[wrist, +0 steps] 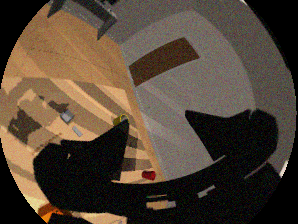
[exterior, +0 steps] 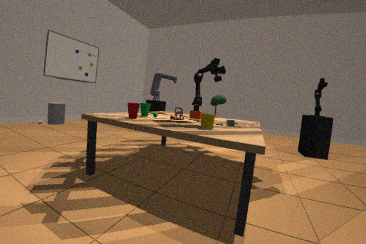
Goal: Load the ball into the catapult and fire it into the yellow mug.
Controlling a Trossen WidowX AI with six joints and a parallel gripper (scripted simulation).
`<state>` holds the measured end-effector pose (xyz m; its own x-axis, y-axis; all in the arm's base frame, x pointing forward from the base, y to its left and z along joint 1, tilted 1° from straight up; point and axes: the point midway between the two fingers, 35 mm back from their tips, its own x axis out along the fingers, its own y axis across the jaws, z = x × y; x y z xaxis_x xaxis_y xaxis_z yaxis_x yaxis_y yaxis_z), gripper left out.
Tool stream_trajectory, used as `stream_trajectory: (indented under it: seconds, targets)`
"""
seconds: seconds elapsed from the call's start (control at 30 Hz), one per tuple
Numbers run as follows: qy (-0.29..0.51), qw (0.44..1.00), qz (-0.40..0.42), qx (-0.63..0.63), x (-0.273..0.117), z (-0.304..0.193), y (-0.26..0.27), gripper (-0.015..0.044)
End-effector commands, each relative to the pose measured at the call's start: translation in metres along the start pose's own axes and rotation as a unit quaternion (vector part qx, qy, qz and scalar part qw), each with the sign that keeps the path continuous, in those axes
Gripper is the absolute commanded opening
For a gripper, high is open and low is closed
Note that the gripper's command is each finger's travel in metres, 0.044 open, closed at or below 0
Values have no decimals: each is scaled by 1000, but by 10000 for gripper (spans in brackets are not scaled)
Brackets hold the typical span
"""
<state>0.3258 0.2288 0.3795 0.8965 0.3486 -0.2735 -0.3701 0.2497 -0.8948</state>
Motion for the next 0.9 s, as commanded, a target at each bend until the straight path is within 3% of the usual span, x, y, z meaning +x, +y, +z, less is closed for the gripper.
stream_trajectory:
  seconds: [0.0,0.33,0.87]
  targets:
    - [36,999,30,10,16,-26,11,440]
    - [120,988,90,29,43,-96,37,440]
    - [262,939,186,118,51,-211,75,440]
